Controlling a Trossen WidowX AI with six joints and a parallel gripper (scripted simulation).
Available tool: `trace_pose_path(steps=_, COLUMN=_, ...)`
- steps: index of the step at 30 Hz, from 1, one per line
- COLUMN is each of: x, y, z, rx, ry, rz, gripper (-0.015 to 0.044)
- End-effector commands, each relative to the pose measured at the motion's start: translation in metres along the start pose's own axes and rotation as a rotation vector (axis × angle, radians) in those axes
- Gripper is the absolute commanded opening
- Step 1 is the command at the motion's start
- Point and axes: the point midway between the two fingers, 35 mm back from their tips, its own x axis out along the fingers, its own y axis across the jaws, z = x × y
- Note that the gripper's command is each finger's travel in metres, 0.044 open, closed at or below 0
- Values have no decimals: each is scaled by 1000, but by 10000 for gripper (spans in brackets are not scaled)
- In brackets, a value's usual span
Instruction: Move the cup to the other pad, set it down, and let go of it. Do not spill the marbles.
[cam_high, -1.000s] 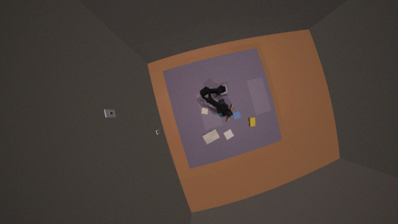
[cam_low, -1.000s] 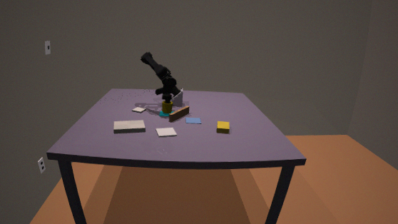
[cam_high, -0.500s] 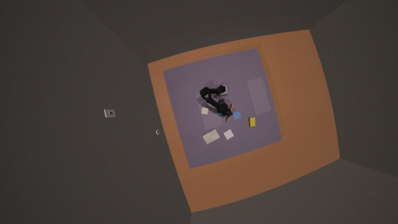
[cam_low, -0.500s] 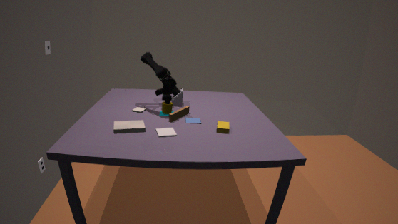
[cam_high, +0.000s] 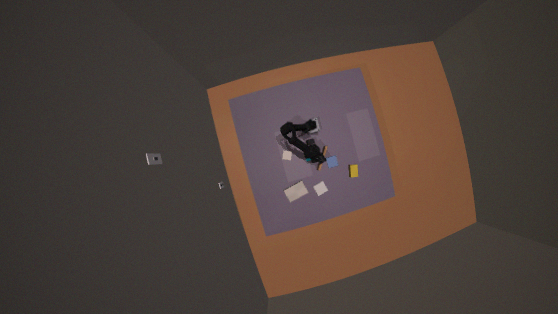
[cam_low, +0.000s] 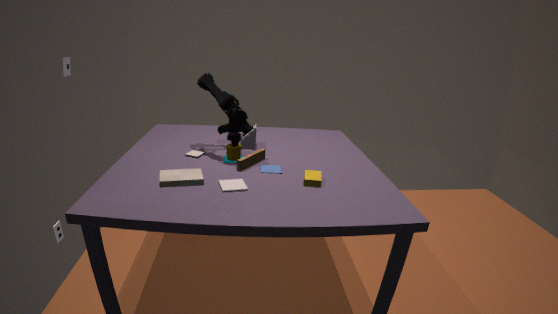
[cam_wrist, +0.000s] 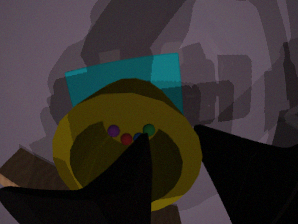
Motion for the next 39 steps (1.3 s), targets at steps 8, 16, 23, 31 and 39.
trace_pose_path(steps=8, x=-10, y=1, z=-1, rx=1, ry=1, rz=-1, gripper=147)
trace_pose_path(steps=16, x=-21, y=1, z=-1, rx=0, ry=1, rz=-1, gripper=147)
trace_pose_path(steps=23, x=-30, y=2, z=-1, rx=-1, ry=0, rz=-1, gripper=147)
trace_pose_path(steps=31, x=-39, y=2, z=-1, rx=-1, ry=-2, rz=-1, gripper=147)
trace_pose_path(steps=39, x=-49, y=2, z=0, rx=-1, ry=-4, rz=-1, gripper=147)
